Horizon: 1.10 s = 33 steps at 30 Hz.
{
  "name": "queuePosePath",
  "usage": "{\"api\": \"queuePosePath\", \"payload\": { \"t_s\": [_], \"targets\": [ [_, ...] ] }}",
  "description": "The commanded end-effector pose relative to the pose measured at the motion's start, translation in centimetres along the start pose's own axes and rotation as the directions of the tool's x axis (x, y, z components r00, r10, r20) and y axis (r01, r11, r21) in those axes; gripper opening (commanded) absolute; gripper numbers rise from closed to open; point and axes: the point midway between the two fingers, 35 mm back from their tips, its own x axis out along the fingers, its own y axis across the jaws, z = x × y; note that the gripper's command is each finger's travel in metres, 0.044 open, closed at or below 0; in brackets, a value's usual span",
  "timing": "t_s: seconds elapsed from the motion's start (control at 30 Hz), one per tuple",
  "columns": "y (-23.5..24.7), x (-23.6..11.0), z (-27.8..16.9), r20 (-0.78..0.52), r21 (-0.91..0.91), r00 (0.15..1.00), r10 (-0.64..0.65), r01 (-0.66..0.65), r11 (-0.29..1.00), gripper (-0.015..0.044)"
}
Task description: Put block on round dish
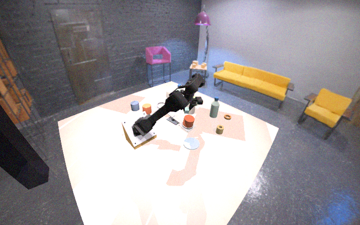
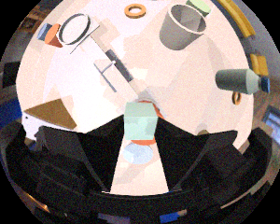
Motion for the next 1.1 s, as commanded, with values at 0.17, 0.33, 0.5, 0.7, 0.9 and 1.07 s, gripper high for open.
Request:
{"api": "queuePosePath", "payload": {
  "t_s": [0.17, 0.33, 0.5, 0.7, 0.9, 1.07],
  "targets": [
    [-1.4, 1.2, -6.6, -0.018, 0.001, 1.0, -0.022, 0.022, 1.0, 0.0],
    [-1.6, 1.9, -10.0, -0.037, 0.004, 0.999, -0.033, 0.033, 0.999, 0.0],
    [-1.3, 2.4, -13.4, -0.062, 0.006, 0.997, -0.043, 0.044, 0.999, 0.0],
    [-0.5, 2.9, -17.3, -0.101, 0.009, 0.994, -0.053, 0.054, 0.999, 0.0],
    [-0.2, 3.1, -18.2, -0.112, 0.009, 0.992, -0.054, 0.056, 0.998, 0.0],
    [-0.3, 4.6, -18.3, -0.111, 0.01, 0.992, -0.054, 0.055, 0.998, 0.0]
  ]
}}
